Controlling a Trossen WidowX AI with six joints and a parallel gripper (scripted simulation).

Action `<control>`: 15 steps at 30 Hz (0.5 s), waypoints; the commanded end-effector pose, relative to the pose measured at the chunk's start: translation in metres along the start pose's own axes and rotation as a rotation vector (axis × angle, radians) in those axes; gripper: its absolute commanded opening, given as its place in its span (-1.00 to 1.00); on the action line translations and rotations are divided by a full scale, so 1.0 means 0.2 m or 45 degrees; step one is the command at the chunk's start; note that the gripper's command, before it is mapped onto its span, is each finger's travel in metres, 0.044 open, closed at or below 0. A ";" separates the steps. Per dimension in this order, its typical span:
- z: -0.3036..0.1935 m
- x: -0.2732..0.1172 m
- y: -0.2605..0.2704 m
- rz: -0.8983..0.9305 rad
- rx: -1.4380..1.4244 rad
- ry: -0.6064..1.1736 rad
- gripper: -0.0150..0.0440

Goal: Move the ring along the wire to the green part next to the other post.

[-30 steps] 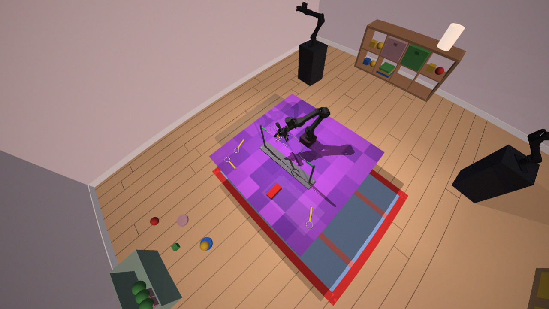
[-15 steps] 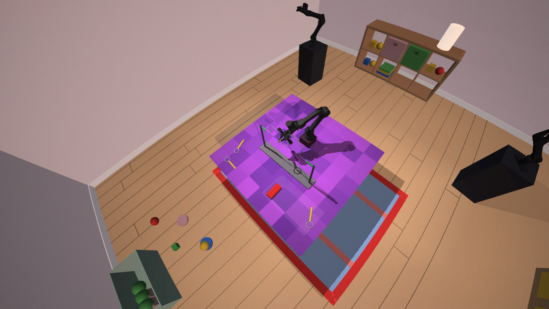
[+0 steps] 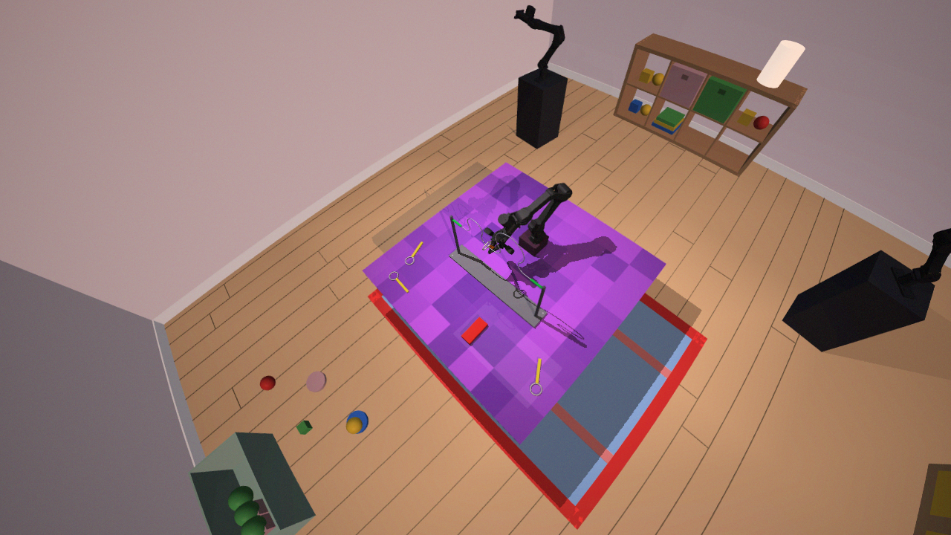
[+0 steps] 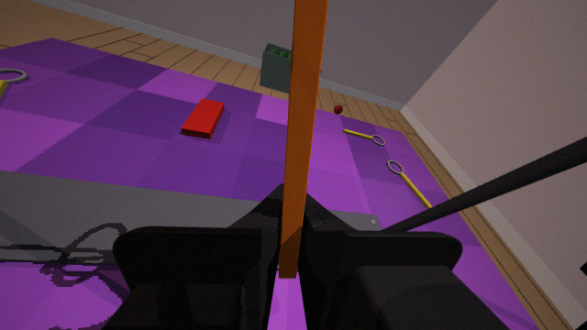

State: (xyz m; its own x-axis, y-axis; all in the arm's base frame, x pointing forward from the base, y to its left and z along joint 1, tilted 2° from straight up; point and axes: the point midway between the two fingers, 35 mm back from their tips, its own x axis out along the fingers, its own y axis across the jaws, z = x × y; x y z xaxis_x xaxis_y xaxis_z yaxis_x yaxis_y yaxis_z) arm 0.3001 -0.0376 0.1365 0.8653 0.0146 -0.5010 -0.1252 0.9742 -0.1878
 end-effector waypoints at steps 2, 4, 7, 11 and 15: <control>-0.01 0.00 0.08 0.060 0.088 0.003 -1.00; 0.00 0.00 0.10 0.074 0.112 0.003 -1.00; 0.00 -0.01 0.13 0.090 0.139 0.002 -1.00; 0.01 -0.01 0.17 0.108 0.167 0.001 -1.00; 0.01 -0.01 0.20 0.120 0.187 0.000 -1.00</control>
State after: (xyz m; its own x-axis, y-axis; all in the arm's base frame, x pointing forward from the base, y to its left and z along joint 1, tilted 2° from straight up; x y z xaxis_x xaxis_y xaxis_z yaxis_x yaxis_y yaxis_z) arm 0.2959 -0.0050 0.1332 0.8557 0.0981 -0.5081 -0.1346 0.9903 -0.0355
